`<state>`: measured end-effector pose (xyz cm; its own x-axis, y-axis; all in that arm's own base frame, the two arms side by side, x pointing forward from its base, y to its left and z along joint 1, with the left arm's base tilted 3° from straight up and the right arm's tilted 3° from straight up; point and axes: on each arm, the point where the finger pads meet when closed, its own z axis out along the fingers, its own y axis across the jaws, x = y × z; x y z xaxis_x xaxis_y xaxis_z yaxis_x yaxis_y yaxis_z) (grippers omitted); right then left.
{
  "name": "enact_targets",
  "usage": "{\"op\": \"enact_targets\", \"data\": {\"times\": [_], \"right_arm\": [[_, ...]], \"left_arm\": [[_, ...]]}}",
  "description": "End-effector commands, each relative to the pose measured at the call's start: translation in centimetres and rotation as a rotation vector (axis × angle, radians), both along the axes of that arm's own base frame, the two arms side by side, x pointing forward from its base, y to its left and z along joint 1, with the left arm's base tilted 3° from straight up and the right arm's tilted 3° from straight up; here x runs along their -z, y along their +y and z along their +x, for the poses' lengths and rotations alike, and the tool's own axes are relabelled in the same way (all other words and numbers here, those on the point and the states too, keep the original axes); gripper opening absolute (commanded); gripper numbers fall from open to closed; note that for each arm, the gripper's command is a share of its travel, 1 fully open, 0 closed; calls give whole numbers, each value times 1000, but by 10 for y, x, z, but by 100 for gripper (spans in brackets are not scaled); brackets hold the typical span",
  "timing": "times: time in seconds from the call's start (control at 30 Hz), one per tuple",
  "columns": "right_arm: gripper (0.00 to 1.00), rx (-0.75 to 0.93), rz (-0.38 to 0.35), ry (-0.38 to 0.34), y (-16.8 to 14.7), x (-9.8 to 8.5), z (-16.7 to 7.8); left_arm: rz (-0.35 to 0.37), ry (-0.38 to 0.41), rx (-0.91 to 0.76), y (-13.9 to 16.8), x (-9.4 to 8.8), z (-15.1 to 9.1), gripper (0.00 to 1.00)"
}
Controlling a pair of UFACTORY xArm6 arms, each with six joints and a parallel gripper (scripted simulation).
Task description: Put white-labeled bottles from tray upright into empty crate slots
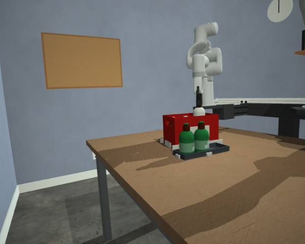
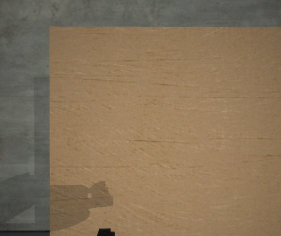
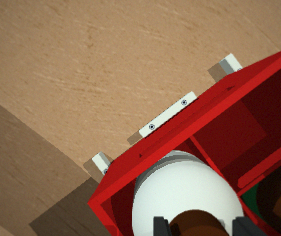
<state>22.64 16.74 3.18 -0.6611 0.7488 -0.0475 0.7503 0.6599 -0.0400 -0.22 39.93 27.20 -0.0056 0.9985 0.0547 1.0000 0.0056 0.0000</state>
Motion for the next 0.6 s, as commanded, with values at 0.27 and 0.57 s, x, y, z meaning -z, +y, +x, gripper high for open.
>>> {"op": "enact_targets", "data": {"times": [0.27,0.57], "right_arm": [[0,0,2,-3,0,11,1],[0,0,2,-3,0,20,2]], "left_arm": [[5,0,0,1,-2,0,100],[5,0,0,1,-2,0,100]]}}
